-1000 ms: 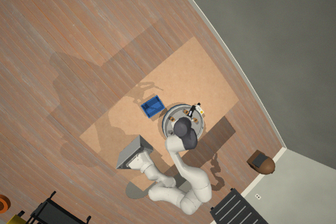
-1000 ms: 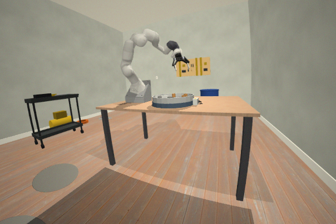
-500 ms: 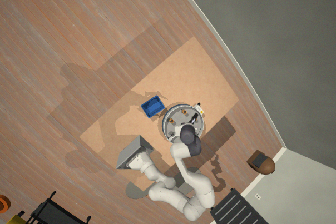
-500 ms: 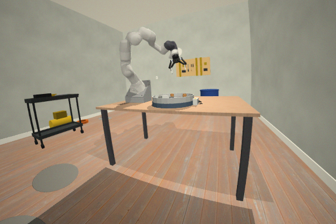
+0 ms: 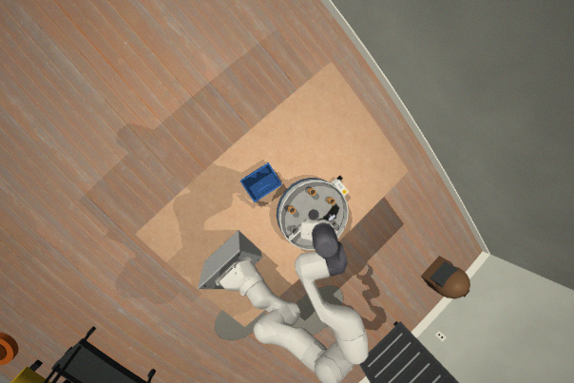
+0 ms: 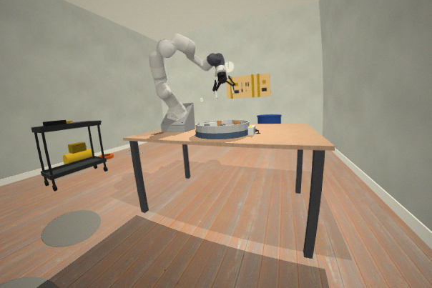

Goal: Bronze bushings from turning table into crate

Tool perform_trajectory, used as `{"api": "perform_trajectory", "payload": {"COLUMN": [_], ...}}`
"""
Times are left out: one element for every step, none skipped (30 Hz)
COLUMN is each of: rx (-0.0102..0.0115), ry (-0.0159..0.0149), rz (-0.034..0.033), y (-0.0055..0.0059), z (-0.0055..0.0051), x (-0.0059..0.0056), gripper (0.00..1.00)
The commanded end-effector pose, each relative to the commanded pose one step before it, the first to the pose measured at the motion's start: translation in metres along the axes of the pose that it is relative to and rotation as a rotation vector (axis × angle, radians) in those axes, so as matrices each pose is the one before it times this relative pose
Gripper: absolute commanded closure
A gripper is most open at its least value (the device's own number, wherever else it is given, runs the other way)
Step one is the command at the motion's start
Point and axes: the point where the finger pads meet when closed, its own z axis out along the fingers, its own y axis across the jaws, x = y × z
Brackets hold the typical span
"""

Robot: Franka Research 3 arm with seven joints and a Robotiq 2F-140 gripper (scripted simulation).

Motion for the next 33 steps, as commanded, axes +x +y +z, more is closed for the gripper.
{"api": "perform_trajectory", "payload": {"rx": [0.01080,0.00612,0.00456,0.00000,0.01327,0.00610,0.00617,0.00630,0.00350,0.00000,0.00000,0.00000,0.02403,0.00590,0.00568,0.00000,0.01338,0.00683,0.00692,0.00700,0.00704,0.00705,0.00706,0.00707,0.00445,0.00000,0.00000,0.00000,0.02548,0.00334,0.00000,0.01603,0.00719], "ry": [0.03695,0.00421,0.00307,0.00000,0.00857,0.00377,0.00371,0.00368,0.00200,0.00000,0.00000,0.00000,0.01291,0.00296,0.00277,0.00000,0.00625,0.00305,0.00299,0.00292,0.00284,0.00275,0.00266,0.00257,0.00157,0.00000,0.00000,0.00000,0.00829,0.00100,0.00000,0.00455,0.00190], "rz": [0.16310,0.01712,0.01266,0.00000,0.03634,0.01647,0.01654,0.01676,0.00924,0.00000,0.00000,0.00000,0.06251,0.01512,0.01447,0.00000,0.03378,0.01711,0.01723,0.01734,0.01734,0.01728,0.01725,0.01719,0.01078,0.00000,0.00000,0.00000,0.06121,0.00797,0.00000,0.03808,0.01700], "y": [-0.01107,-0.00307,-0.00225,0.00000,-0.00649,-0.00289,-0.00289,-0.00291,-0.00159,0.00000,0.00000,0.00000,-0.01092,-0.00254,-0.00242,0.00000,-0.00565,-0.00281,-0.00280,-0.00280,-0.00278,-0.00275,-0.00272,-0.00269,-0.00167,0.00000,0.00000,0.00000,-0.00960,-0.00119,0.00000,-0.00571,-0.00248], "z": [0.00697,0.00187,0.00138,0.00000,0.00392,0.00177,0.00177,0.00179,0.00098,0.00000,0.00000,0.00000,0.00655,0.00158,0.00151,0.00000,0.00350,0.00177,0.00178,0.00178,0.00178,0.00177,0.00176,0.00175,0.00110,0.00000,0.00000,0.00000,0.00612,0.00080,0.00000,0.00380,0.00170], "x": [-0.00112,-0.00210,-0.00158,0.00000,-0.00452,-0.00212,-0.00215,-0.00220,-0.00123,0.00000,0.00000,0.00000,-0.00817,-0.00209,-0.00202,0.00000,-0.00471,-0.00245,-0.00248,-0.00252,-0.00254,-0.00255,-0.00257,-0.00258,-0.00163,0.00000,0.00000,0.00000,-0.00916,-0.00124,0.00000,-0.00591,-0.00269], "gripper": [0.00,0.00,0.00,0.00,0.00,0.00,0.00,0.00,0.00,0.00,0.00,0.00,0.00,0.00,0.00,0.00,0.00,0.00,0.00,0.00,0.00,0.00,0.00,0.00,0.00,0.00,0.00,0.00,0.00,0.00,0.00,0.00,0.00]}}
